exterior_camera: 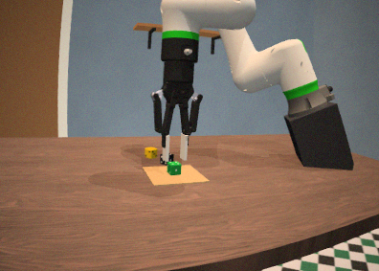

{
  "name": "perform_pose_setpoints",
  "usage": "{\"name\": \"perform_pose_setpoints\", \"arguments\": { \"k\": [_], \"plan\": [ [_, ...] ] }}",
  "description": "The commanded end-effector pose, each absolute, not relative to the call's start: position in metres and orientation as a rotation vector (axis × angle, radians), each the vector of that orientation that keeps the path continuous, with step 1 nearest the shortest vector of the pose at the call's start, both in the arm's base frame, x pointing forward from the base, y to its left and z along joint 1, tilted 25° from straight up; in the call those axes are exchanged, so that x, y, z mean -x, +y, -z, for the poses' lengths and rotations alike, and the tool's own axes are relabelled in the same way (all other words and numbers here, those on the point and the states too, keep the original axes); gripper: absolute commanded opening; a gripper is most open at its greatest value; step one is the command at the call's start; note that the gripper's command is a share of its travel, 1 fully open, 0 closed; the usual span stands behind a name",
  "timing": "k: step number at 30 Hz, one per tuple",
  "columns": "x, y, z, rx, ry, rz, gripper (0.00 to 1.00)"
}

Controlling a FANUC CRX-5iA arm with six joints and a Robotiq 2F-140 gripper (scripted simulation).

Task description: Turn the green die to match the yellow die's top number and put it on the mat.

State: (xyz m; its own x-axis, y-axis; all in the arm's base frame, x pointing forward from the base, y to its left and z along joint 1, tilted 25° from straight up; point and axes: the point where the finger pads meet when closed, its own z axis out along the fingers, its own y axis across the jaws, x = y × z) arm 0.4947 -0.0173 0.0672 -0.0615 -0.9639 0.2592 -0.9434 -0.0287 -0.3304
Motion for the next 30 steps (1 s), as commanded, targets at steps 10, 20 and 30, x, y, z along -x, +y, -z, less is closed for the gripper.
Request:
{"name": "perform_pose_setpoints", "arguments": {
  "k": [10, 20, 30],
  "plan": [
    [-0.493, -0.015, -0.073, 2.118, 2.155, 0.661, 0.28],
    [-0.483, -0.008, -0.099, 2.118, 2.155, 0.661, 0.28],
    [-0.481, -0.006, -0.105, 2.119, 2.155, 0.662, 0.28]
  ]
}}
